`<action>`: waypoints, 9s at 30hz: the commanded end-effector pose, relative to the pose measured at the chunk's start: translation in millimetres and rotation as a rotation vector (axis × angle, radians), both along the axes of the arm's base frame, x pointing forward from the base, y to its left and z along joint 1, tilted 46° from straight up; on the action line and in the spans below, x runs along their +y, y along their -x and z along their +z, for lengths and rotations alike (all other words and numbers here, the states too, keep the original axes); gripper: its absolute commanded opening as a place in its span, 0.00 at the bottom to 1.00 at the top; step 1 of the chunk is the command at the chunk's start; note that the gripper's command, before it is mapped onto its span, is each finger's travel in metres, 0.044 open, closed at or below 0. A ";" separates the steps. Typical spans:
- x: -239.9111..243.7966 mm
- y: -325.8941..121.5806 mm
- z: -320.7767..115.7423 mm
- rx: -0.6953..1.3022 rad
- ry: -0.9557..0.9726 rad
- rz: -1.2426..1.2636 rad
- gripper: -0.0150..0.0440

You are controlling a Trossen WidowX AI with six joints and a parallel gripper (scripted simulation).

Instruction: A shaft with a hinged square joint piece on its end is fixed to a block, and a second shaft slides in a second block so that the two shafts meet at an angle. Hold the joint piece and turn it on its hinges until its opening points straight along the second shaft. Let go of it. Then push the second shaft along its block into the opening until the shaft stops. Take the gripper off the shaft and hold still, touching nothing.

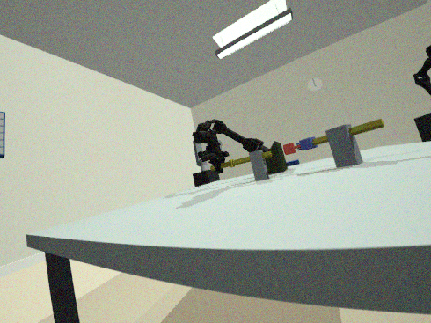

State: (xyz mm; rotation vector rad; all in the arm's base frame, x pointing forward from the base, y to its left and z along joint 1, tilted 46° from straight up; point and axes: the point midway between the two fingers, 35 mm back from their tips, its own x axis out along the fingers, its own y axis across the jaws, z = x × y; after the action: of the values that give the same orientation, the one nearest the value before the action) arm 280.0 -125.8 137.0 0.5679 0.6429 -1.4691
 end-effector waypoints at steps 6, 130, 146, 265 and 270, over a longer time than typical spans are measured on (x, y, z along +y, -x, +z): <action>0.0 0.0 0.0 0.000 0.000 0.000 0.37; -0.1 0.1 -0.1 0.000 0.000 0.000 0.37; -0.1 0.1 -0.1 0.001 0.000 0.000 0.37; 21.4 1.5 -23.0 -0.047 -0.001 0.053 0.25; 26.7 1.9 -28.5 -0.047 -0.001 0.054 0.25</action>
State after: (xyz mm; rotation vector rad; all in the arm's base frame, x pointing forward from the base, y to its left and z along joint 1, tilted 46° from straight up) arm 278.3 -103.3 112.9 0.5815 0.6242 -1.4020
